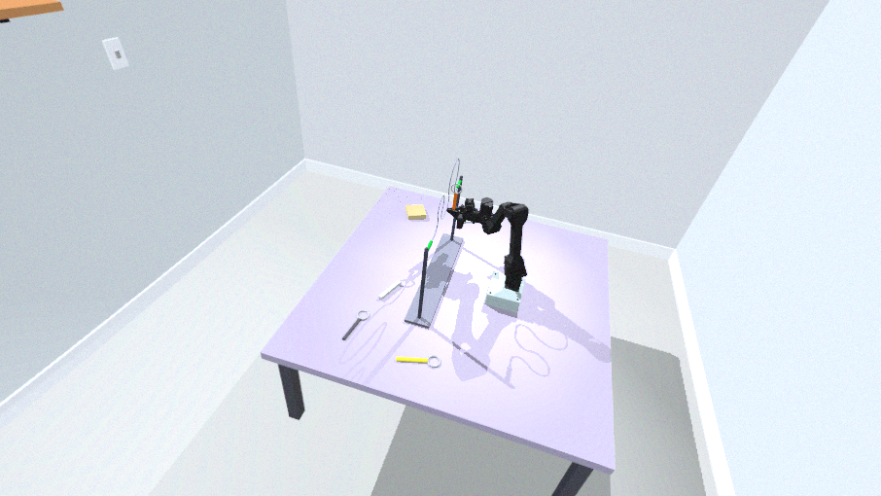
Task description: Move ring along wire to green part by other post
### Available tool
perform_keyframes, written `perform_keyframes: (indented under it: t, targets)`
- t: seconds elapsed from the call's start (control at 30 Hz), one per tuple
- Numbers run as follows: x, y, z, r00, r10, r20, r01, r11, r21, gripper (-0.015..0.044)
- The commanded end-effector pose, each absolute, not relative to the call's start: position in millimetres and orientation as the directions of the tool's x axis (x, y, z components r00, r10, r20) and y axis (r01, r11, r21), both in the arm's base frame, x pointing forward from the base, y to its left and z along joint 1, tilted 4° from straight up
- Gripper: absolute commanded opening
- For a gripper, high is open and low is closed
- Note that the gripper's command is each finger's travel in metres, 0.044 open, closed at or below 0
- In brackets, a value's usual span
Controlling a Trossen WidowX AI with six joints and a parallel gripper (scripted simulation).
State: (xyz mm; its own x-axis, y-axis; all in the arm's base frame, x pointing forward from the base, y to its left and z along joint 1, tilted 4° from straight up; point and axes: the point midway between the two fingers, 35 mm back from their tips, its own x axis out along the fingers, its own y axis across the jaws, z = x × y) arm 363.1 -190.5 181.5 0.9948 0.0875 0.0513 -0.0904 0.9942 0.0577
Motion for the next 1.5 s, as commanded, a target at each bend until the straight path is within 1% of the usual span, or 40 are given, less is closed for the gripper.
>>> perform_keyframes:
  t: [0.0,0.33,0.6,0.87,1.17,1.47]
  targets:
    - [362,-184,182,0.995,0.085,0.053,-0.088,0.994,0.068,-0.015]
    - [361,-167,183,0.995,0.085,0.053,-0.092,0.987,0.131,-0.015]
    - [359,-148,186,0.995,0.086,0.053,-0.096,0.97,0.225,-0.015]
    - [357,-123,193,0.995,0.086,0.054,-0.1,0.925,0.366,-0.015]
    - [354,-94,209,0.995,0.087,0.055,-0.103,0.83,0.548,-0.015]
    - [341,-77,224,0.989,0.15,-0.012,-0.104,0.74,0.665,-0.015]
